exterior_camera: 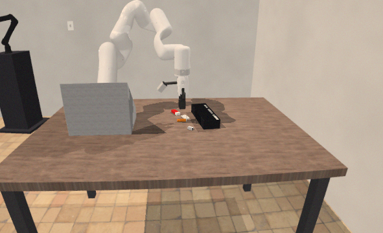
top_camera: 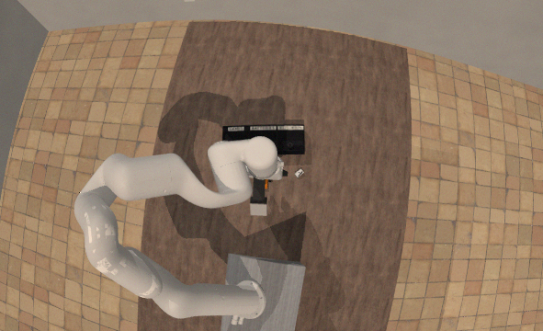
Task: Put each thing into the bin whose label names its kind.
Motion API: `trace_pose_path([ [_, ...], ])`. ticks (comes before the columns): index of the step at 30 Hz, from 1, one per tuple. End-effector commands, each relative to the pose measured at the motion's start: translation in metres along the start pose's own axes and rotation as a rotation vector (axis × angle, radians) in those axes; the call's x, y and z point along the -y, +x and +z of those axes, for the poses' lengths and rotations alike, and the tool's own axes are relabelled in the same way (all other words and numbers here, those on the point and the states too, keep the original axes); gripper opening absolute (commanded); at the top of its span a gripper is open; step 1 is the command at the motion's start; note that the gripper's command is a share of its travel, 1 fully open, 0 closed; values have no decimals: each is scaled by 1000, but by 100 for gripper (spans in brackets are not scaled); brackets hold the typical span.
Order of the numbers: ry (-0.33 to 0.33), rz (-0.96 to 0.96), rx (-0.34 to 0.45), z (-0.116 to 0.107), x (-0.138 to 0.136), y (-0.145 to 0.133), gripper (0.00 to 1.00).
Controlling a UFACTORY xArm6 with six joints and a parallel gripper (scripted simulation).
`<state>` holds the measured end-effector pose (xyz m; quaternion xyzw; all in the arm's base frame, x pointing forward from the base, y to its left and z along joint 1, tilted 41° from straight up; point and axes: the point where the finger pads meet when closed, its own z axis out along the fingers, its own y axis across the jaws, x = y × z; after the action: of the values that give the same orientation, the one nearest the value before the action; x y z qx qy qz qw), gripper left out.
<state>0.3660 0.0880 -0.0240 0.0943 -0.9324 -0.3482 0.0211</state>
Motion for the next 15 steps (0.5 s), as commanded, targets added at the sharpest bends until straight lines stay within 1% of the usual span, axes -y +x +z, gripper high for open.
trace_pose_path([
  [1, 1, 0, 2, 14, 0, -1, 28],
  [3, 1, 0, 2, 14, 0, -1, 28],
  [15, 1, 0, 2, 60, 0, -2, 28],
])
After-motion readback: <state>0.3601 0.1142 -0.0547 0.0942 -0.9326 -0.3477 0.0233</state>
